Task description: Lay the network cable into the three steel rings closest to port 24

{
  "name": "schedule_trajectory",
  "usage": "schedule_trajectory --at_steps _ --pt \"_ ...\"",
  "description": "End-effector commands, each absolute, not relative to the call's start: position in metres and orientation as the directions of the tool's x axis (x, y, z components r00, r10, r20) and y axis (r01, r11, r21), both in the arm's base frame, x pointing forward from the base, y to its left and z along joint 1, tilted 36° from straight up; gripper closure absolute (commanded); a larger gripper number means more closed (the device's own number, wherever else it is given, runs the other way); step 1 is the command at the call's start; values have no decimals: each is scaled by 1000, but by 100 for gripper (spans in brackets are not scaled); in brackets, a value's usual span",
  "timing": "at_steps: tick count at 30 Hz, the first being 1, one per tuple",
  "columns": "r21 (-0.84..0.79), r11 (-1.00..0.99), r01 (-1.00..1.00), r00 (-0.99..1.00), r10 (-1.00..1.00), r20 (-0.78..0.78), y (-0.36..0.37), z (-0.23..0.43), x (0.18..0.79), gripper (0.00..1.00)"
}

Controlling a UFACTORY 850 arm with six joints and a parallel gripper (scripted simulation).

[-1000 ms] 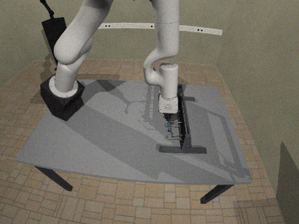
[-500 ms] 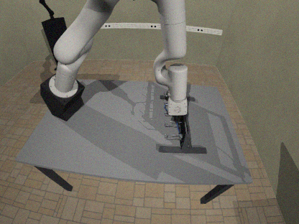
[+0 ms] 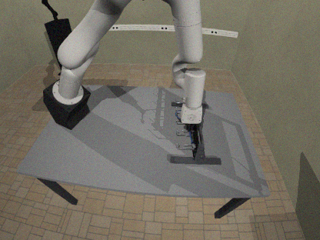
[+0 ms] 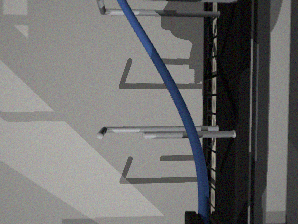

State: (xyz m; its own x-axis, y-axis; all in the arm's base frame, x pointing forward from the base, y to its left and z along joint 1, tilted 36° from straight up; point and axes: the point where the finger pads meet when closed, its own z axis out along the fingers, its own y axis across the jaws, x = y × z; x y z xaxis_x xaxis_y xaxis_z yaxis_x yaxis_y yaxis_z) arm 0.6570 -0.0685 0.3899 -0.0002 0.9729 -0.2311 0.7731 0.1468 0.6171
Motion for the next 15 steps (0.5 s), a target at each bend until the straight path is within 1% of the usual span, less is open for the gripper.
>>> schedule_trajectory --at_steps 1,15 --pt "565 143 812 -42 981 -188 -69 391 657 100" --pt "564 148 812 -46 981 -191 -71 391 656 100"
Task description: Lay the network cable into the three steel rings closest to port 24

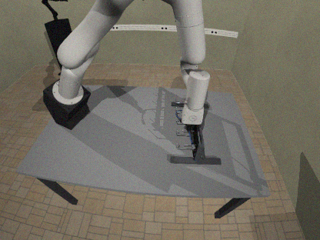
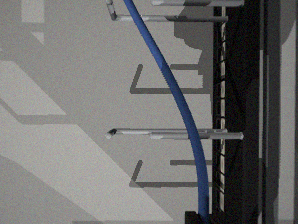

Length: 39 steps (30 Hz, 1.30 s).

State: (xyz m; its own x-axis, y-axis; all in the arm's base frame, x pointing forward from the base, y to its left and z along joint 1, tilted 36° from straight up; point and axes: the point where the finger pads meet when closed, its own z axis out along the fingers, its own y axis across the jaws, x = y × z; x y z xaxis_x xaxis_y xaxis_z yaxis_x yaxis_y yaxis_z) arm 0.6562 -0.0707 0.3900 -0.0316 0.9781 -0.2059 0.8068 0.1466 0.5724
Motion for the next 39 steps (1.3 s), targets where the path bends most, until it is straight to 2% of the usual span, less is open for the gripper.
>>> schedule_trajectory --at_steps 1,39 --pt "564 148 812 -46 981 -191 -71 391 656 100" --pt "564 148 812 -46 981 -191 -74 376 668 100"
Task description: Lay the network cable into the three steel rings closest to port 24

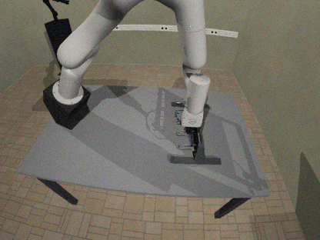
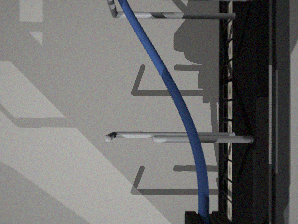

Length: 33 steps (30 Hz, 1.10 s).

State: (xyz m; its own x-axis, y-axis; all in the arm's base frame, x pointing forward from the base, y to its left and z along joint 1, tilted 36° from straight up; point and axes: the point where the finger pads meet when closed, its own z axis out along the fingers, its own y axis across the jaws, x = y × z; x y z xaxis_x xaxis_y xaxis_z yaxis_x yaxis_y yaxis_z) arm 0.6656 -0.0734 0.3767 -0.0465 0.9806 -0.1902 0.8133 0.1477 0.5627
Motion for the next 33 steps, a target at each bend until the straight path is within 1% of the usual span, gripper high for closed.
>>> schedule_trajectory --at_steps 1,33 --pt "564 148 812 -46 981 -191 -74 375 668 100" --pt "564 148 812 -46 981 -191 -76 365 671 100"
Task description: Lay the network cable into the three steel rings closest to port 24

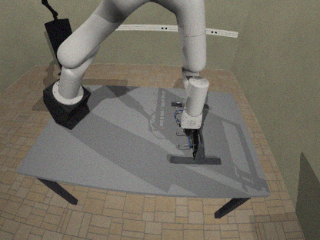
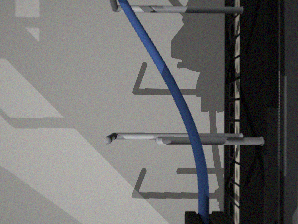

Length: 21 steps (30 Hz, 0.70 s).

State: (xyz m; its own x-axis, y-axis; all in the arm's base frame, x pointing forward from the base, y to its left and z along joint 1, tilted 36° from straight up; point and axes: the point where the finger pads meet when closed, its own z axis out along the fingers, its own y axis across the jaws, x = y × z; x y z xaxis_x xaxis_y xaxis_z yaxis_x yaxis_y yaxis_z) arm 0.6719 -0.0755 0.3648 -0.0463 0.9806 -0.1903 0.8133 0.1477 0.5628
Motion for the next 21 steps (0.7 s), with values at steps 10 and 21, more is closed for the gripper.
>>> schedule_trajectory --at_steps 10,21 --pt "564 148 812 -46 981 -191 -78 358 661 100" --pt "564 148 812 -46 981 -191 -80 349 649 100"
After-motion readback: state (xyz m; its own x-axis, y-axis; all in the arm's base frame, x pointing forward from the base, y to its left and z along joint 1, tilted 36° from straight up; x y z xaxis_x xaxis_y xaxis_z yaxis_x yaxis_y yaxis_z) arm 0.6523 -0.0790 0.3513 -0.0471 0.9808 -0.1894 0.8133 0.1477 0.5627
